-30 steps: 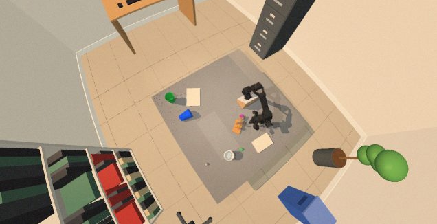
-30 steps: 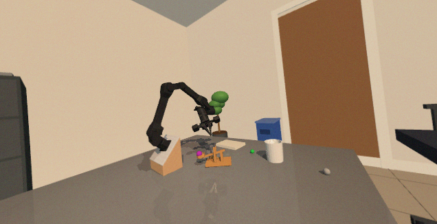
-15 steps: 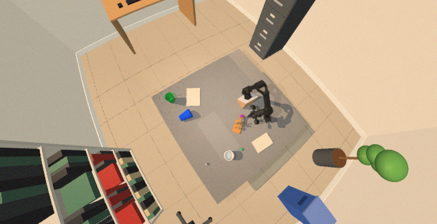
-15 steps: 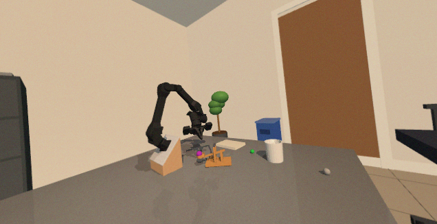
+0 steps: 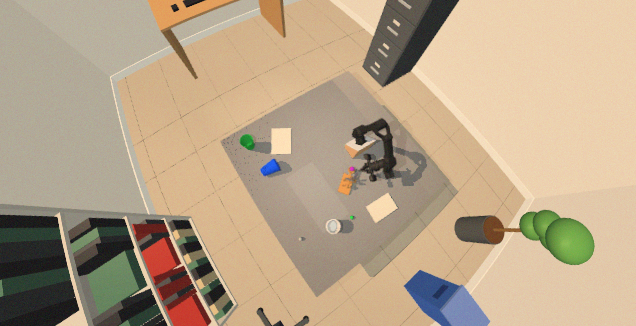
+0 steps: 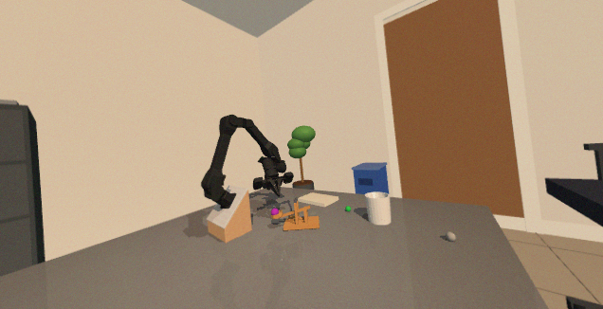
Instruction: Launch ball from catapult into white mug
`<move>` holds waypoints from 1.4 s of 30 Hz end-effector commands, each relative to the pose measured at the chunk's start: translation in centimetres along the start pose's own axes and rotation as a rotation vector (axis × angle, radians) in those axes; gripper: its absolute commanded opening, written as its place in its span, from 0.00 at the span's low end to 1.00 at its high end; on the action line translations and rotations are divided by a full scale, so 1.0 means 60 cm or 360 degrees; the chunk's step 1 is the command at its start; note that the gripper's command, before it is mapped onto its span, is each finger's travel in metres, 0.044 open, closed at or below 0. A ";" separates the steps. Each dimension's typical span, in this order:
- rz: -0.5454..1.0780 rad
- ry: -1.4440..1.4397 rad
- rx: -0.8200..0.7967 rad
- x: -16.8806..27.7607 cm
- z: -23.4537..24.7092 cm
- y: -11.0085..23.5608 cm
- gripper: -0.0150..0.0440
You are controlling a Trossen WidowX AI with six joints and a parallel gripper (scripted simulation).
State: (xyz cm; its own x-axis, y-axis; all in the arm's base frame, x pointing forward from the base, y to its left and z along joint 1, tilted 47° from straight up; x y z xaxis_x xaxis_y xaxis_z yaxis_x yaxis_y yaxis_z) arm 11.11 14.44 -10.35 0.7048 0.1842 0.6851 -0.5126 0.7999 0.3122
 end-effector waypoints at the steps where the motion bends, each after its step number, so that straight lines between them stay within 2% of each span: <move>1: 0.0008 0.0012 -0.0003 -0.007 0.001 -0.008 0.25; 42: 0.0009 0.0013 -0.0003 -0.087 0.004 -0.088 0.25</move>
State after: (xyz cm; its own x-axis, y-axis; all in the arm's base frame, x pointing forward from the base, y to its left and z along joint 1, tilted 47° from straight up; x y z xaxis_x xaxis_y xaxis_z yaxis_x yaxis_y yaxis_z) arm 10.09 9.61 -15.26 0.7047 0.1842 0.6851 -0.5126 0.7998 0.3122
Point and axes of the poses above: the point midway between the two fingers, 35 mm back from their tips, its own y axis back along the fingers, its own z axis across the jaws, x = y × z, the point moved 4 cm from there along y, back along the fingers
